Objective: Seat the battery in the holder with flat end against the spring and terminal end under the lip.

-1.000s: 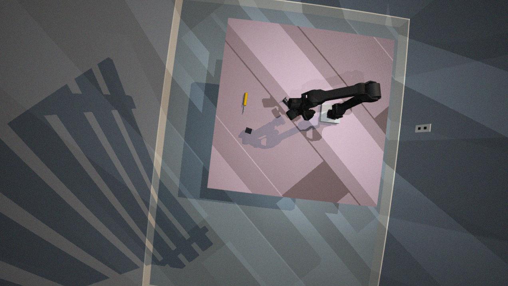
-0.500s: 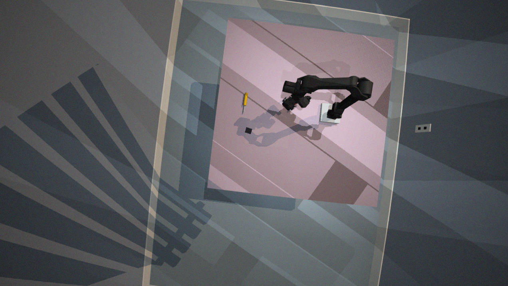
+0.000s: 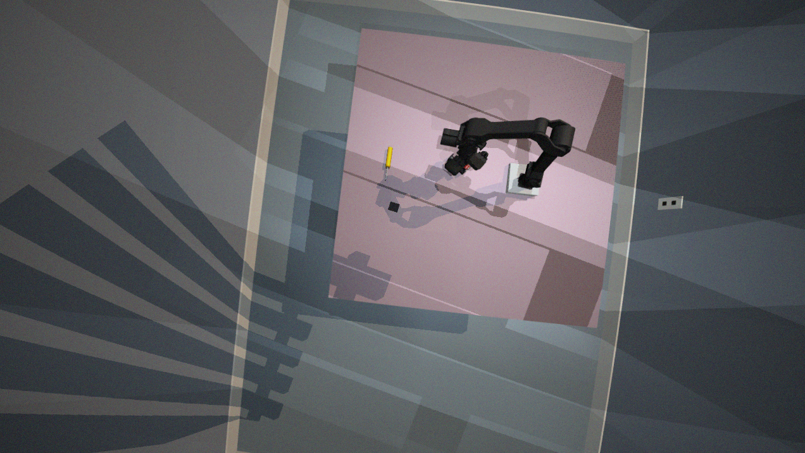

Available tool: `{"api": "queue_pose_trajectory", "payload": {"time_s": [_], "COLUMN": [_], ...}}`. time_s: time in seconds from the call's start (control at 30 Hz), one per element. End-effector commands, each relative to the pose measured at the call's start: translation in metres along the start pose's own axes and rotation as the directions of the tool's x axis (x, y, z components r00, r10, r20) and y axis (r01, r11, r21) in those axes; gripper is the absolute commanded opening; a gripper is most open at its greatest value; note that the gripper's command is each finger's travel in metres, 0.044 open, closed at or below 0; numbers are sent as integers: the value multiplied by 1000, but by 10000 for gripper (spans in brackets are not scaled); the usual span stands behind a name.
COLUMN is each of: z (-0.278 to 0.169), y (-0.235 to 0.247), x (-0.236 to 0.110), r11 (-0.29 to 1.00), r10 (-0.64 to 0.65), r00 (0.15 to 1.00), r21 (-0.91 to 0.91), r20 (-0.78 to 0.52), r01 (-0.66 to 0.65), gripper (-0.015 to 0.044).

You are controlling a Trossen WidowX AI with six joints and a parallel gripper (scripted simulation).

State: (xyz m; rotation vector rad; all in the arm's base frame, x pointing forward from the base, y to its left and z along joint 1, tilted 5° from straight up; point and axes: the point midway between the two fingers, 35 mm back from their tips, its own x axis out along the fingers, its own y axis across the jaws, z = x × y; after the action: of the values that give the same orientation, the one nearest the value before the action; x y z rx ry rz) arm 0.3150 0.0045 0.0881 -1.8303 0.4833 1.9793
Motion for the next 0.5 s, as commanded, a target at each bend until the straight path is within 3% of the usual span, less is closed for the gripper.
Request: {"api": "queue_pose_trajectory", "payload": {"time_s": [0.0, 0.47], "z": [-1, -4], "y": [-1, -1], "x": [10, 14], "r11": [1000, 1000], "r10": [0, 5], "r00": [998, 990], "r21": [0, -2], "r20": [69, 141], "r01": [0, -5], "gripper": [68, 68]}}
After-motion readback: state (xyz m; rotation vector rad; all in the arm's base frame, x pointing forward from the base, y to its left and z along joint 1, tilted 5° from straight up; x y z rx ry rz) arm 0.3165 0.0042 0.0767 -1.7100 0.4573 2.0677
